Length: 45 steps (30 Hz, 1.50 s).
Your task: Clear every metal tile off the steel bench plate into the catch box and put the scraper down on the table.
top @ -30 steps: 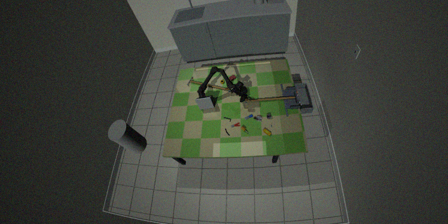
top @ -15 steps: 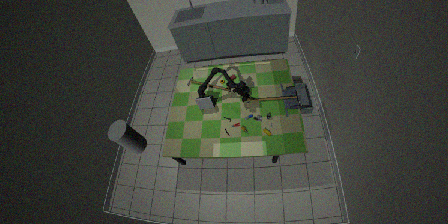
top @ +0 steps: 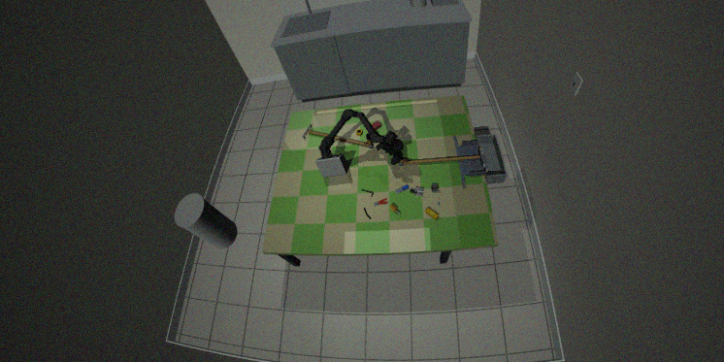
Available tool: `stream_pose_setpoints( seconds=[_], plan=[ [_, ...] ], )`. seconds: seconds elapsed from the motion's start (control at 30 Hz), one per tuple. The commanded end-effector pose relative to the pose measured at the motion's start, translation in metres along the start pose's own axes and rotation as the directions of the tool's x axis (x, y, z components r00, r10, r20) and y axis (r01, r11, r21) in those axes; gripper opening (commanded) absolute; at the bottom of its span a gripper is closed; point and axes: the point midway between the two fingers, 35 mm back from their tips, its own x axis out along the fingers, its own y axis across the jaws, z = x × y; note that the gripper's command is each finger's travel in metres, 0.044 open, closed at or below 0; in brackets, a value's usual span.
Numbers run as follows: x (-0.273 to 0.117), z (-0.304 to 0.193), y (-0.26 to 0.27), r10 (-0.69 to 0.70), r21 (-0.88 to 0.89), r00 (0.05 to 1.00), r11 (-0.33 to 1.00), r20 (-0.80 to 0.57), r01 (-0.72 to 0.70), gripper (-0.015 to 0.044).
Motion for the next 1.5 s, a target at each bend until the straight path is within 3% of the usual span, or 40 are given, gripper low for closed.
stream_pose_setpoints(
  seconds=[0.0,1.47],
  plan=[
    [-0.001,0.001,0.0,0.001,-0.002,1.0,1.0,0.003,-0.001,0.0],
    [-0.036,-0.034,-0.005,-0.004,0.0,1.0,1.0,0.009,0.004,0.0]
  ],
)
